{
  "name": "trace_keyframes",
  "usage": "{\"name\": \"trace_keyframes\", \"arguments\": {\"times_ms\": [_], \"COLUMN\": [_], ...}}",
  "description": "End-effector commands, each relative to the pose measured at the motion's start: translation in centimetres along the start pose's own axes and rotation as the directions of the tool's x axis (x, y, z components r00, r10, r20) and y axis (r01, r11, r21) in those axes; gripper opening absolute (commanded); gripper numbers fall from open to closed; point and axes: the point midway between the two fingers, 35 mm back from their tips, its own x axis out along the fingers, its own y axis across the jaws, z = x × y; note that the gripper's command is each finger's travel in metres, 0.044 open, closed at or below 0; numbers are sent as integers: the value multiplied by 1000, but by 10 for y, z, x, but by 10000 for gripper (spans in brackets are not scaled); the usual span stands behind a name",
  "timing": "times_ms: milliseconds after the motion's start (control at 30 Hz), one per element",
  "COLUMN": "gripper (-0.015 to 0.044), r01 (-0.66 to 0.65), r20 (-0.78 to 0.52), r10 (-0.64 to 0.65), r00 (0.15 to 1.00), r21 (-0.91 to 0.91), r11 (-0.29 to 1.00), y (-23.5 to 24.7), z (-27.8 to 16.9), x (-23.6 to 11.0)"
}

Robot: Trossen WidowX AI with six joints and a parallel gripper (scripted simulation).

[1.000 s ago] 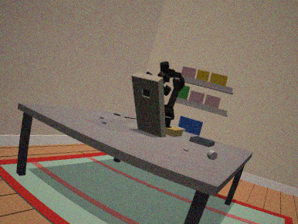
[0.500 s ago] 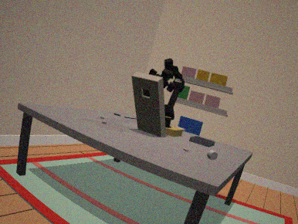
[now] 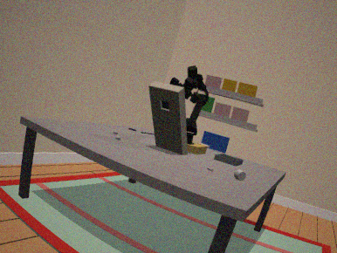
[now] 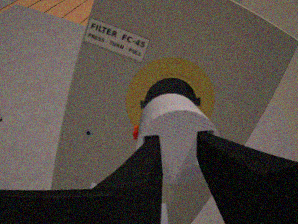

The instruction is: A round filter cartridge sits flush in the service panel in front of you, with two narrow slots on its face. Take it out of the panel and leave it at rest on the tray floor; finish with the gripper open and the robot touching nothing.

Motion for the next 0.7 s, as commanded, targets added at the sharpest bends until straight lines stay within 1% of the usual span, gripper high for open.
{"name": "trace_keyframes", "arguments": {"times_ms": [0, 633, 667], "gripper": [0, 0, 26], "r01": [6, 5, -3], "r20": [5, 3, -7], "r10": [-6, -5, 3], "r00": [1000, 1000, 1000], "r21": [6, 5, -1], "r11": [1000, 1000, 1000], "y": [3, 31, 29], "z": [-8, -62, -57], "x": [-1, 8, 8]}}
